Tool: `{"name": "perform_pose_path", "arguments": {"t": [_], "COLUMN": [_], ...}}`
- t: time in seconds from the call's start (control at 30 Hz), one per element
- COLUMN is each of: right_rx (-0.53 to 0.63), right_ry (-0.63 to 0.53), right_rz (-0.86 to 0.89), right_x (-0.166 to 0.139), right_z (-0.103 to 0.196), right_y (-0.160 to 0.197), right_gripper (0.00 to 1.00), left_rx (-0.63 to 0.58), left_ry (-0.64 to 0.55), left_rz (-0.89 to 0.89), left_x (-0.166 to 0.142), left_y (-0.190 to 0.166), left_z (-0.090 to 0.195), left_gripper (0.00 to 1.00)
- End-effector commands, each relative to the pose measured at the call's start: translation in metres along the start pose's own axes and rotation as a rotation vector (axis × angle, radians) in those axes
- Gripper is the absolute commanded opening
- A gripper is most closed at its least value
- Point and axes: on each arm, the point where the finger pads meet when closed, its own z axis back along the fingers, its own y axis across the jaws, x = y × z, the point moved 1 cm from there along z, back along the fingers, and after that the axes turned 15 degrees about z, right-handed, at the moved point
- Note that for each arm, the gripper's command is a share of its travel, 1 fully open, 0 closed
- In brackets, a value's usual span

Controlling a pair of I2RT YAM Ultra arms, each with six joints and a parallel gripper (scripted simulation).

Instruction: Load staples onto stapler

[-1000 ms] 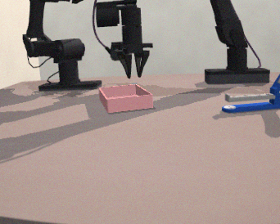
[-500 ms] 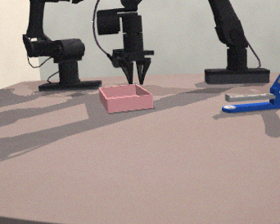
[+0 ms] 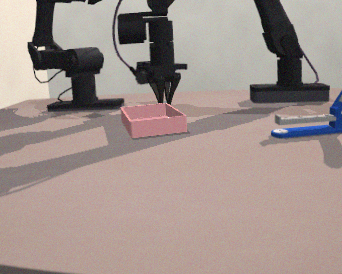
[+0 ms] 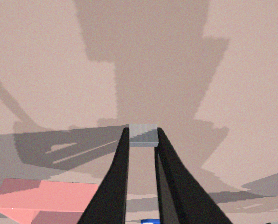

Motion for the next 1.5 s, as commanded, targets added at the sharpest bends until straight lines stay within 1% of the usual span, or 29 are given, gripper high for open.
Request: {"name": "perform_pose_path", "arguments": {"t": [0.0, 0.07, 0.27, 0.3, 0.4, 0.43, 0.47, 0.53, 0.57, 0.67, 0.77, 1.2, 1.23, 1.3, 1.4, 1.47], "right_rx": [-0.01, -0.01, -0.01, -0.01, -0.01, -0.01, -0.01, -0.01, -0.01, -0.01, -0.01, -0.01, -0.01, -0.01, -0.01, -0.01], "right_ry": [-0.007, -0.007, -0.007, -0.007, -0.007, -0.007, -0.007, -0.007, -0.007, -0.007, -0.007, -0.007, -0.007, -0.007, -0.007, -0.007], "right_rz": [-0.003, -0.003, -0.003, -0.003, -0.003, -0.003, -0.003, -0.003, -0.003, -0.003, -0.003, -0.003, -0.003, -0.003, -0.003, -0.003], "right_x": [0.001, 0.001, 0.001, 0.001, 0.001, 0.001, 0.001, 0.001, 0.001, 0.001, 0.001, 0.001, 0.001, 0.001, 0.001, 0.001], "right_z": [0.004, 0.004, 0.004, 0.004, 0.004, 0.004, 0.004, 0.004, 0.004, 0.004, 0.004, 0.004, 0.004, 0.004, 0.004, 0.004], "right_y": [-0.001, -0.001, -0.001, -0.001, -0.001, -0.001, -0.001, -0.001, -0.001, -0.001, -0.001, -0.001, -0.001, -0.001, -0.001, -0.001], "right_gripper": [1.0, 1.0, 1.0, 1.0, 1.0, 1.0, 1.0, 1.0, 1.0, 1.0, 1.0, 1.0, 1.0, 1.0, 1.0, 1.0], "left_rx": [0.003, 0.003, 0.004, 0.001, -0.001, -0.001, 0.011, -0.023, -0.021, -0.026, 0.0, 0.001, -0.002, -0.002, -0.008, 0.007], "left_ry": [-0.006, -0.006, -0.006, -0.004, -0.003, -0.003, -0.011, 0.003, 0.002, 0.005, -0.013, -0.014, -0.002, -0.002, -0.007, -0.055], "left_rz": [0.0, 0.0, -0.002, -0.002, -0.002, -0.002, -0.002, -0.013, -0.015, -0.019, -0.033, -0.032, -0.02, -0.02, -0.019, -0.039], "left_x": [0.001, 0.001, -0.002, -0.002, -0.002, -0.002, -0.002, -0.004, -0.002, 0.0, 0.005, 0.006, 0.002, 0.002, 0.008, 0.011], "left_y": [0.001, 0.001, 0.0, -0.001, -0.001, -0.001, 0.0, -0.008, -0.006, -0.006, -0.001, -0.001, -0.001, -0.001, -0.002, 0.002], "left_z": [0.001, 0.001, -0.001, -0.001, -0.001, -0.001, 0.001, 0.007, 0.013, 0.017, 0.026, 0.026, 0.021, 0.021, 0.023, 0.024], "left_gripper": [0.18, 0.18, 0.1, 0.0, 0.0, 0.09, 0.09, 0.09, 0.09, 0.09, 0.09, 0.09, 0.09, 0.09, 0.09, 0.09]}}
